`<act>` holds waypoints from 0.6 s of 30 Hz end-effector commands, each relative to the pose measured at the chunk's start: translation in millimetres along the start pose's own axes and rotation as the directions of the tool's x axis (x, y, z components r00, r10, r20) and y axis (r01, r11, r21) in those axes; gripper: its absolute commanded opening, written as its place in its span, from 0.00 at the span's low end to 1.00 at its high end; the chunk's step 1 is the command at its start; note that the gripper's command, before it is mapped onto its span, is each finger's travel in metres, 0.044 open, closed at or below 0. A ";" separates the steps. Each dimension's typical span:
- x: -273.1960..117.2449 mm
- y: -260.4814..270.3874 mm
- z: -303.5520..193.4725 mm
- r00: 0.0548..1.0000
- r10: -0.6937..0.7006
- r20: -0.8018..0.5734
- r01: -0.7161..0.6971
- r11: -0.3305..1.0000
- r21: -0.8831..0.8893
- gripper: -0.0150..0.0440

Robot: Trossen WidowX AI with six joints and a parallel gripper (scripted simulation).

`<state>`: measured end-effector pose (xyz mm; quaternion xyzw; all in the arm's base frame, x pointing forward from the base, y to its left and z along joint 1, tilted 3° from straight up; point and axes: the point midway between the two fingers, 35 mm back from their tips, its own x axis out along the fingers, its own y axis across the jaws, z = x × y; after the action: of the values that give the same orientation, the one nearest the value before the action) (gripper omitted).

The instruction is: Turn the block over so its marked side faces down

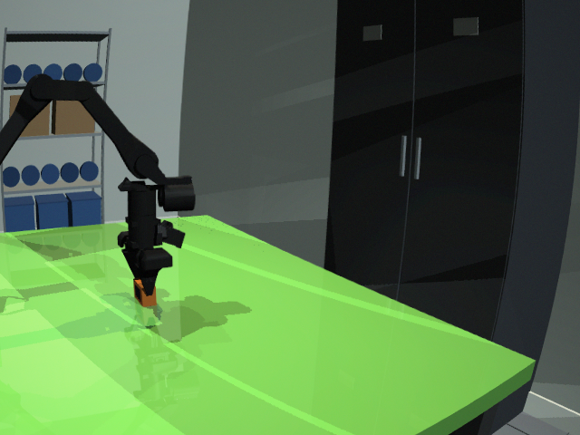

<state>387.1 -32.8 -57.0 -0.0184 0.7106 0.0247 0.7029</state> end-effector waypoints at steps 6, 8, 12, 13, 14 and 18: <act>1.5 -0.2 -1.4 1.000 -0.003 -0.004 0.003 1.000 0.003 0.63; 1.5 -0.2 -1.4 1.000 -0.003 -0.004 0.003 1.000 0.003 0.61; 1.5 -0.2 -1.4 1.000 -0.003 -0.004 0.003 1.000 0.003 0.56; 1.5 -0.2 -1.4 1.000 -0.003 -0.004 0.003 1.000 0.003 0.55; 1.5 -0.2 -1.4 1.000 -0.003 -0.004 0.003 1.000 0.003 0.54; 1.5 -0.2 -1.4 1.000 -0.003 -0.004 0.003 1.000 0.003 0.50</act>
<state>386.9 -32.8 -57.3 -0.0185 0.7107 0.0244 0.7028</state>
